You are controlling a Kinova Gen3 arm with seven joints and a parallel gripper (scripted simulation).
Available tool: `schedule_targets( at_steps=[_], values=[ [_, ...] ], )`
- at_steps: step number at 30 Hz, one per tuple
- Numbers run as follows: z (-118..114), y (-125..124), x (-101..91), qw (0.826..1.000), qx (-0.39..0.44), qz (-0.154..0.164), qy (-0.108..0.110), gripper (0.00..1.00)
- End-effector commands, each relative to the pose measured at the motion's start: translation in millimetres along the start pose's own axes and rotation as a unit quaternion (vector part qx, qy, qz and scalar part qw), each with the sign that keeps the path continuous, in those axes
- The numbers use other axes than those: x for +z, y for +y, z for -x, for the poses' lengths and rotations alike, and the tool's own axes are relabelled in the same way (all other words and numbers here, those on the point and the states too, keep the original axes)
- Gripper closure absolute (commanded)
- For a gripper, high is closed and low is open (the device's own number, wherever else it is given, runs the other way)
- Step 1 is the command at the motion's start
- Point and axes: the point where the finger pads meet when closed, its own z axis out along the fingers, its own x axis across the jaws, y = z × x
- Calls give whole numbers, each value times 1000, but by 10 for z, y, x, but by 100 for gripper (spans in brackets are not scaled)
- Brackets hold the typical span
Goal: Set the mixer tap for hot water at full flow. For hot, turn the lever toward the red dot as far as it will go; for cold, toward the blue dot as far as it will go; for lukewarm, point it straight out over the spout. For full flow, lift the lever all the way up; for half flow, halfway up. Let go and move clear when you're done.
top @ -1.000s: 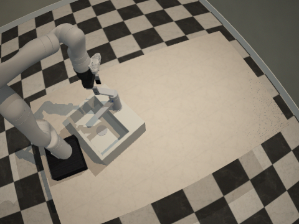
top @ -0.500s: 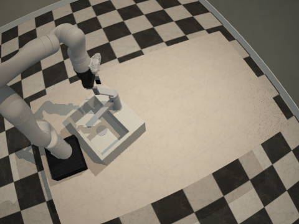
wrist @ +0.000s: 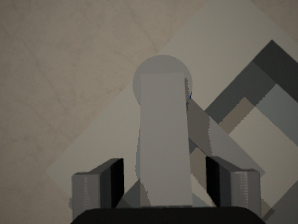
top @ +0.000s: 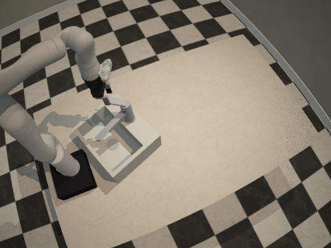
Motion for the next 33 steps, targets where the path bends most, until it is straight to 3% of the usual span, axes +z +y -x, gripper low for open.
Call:
schedule_targets(
  at_steps=[1, 33],
  values=[
    [0, 1, 9, 1000, 0, 0, 0, 0],
    [0, 1, 258, 1000, 0, 0, 0, 0]
  ],
)
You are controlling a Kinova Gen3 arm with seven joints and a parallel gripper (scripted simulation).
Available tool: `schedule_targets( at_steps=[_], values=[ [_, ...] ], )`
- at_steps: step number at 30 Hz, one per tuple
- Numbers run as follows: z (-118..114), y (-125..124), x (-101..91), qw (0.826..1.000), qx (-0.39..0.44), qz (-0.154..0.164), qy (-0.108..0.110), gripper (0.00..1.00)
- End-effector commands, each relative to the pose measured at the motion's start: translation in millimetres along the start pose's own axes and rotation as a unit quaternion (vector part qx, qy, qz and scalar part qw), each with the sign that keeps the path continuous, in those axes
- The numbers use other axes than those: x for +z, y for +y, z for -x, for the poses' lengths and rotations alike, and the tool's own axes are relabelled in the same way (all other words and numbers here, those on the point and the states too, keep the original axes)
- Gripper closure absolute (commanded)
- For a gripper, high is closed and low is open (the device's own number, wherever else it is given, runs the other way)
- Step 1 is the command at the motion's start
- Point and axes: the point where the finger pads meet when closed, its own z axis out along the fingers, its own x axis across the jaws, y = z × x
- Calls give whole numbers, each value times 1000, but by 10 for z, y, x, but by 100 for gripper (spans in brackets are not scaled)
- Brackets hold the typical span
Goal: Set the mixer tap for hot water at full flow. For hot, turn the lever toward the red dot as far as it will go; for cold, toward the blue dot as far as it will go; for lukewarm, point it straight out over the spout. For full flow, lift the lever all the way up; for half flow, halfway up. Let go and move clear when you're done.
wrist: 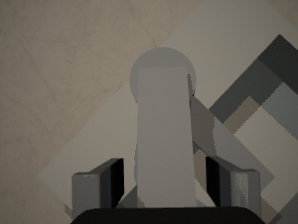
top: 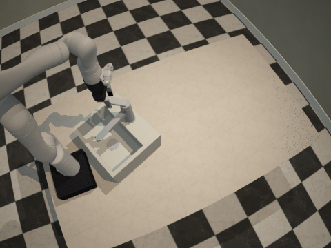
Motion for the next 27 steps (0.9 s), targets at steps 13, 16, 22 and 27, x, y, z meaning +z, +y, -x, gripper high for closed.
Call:
schedule_targets(
  at_steps=[13, 16, 22, 27],
  values=[
    [-2, 5, 65, 1000, 0, 1, 1, 0],
    [-2, 5, 68, 1000, 0, 1, 1, 0],
    [-2, 5, 69, 1000, 0, 1, 1, 0],
    [-2, 5, 69, 1000, 0, 1, 1, 0]
  ],
)
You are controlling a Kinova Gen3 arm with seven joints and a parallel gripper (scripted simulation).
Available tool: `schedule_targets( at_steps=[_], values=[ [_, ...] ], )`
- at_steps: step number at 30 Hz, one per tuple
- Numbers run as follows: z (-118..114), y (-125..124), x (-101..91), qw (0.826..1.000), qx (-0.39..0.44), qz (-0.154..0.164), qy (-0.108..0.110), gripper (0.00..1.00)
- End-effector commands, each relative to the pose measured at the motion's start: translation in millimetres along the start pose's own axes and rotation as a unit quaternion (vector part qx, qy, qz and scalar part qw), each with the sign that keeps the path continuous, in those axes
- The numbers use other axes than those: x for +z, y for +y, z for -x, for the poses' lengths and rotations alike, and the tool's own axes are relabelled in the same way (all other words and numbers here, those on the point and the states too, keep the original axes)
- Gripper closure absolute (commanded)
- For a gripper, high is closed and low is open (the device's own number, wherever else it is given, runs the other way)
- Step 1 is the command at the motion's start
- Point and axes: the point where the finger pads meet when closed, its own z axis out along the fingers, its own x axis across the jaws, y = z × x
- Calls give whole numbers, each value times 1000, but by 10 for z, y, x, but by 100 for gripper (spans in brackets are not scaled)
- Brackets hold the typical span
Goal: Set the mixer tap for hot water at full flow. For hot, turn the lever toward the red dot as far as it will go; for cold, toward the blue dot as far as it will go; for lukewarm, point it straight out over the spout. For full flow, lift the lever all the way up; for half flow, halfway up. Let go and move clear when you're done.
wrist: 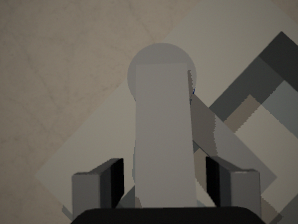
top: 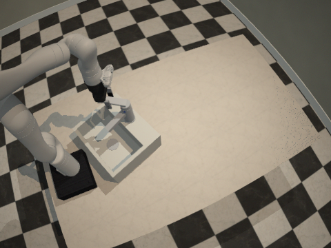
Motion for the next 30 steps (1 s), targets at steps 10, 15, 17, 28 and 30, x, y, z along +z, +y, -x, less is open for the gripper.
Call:
schedule_targets(
  at_steps=[10, 15, 17, 28, 30],
  values=[
    [3, -2, -4, 1000, 0, -1, 0, 0],
    [3, -2, -4, 1000, 0, -1, 0, 0],
    [3, -2, -4, 1000, 0, -1, 0, 0],
    [3, -2, -4, 1000, 0, -1, 0, 100],
    [3, -2, -4, 1000, 0, -1, 0, 100]
  ],
)
